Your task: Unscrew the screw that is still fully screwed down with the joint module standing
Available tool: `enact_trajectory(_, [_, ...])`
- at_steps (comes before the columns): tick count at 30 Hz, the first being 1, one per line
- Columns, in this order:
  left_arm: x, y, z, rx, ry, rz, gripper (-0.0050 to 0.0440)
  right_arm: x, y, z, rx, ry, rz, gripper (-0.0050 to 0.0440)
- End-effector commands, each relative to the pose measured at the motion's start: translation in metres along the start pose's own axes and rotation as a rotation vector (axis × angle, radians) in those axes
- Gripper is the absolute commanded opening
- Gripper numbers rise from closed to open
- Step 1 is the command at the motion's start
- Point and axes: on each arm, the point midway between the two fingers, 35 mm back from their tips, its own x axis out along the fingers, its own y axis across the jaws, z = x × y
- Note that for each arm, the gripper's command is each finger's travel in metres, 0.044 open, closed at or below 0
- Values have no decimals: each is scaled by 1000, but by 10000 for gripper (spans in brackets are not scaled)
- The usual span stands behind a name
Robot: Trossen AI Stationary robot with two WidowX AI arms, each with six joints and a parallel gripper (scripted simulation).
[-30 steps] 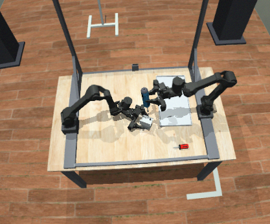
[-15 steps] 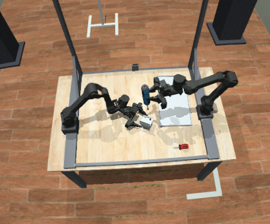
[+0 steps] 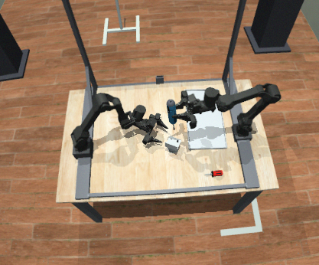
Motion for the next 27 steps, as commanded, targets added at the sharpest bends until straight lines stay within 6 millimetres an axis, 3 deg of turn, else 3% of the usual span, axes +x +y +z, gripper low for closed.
enact_trajectory(1, [-1,0,29,-7,-72,-2,161,-9,23,25,50,4,89,440])
enact_trajectory(6, [-1,0,22,-6,-57,-1,161,-10,33,70,1,45,219,440])
enact_trajectory(16, [-1,0,22,-6,-57,-1,161,-21,-7,158,-124,-20,347,440])
enact_trajectory(18, [-1,0,22,-6,-57,-1,161,-21,-7,158,-124,-20,347,440])
enact_trajectory(27, [-1,0,22,-6,-57,-1,161,-34,-43,172,-182,65,359,440])
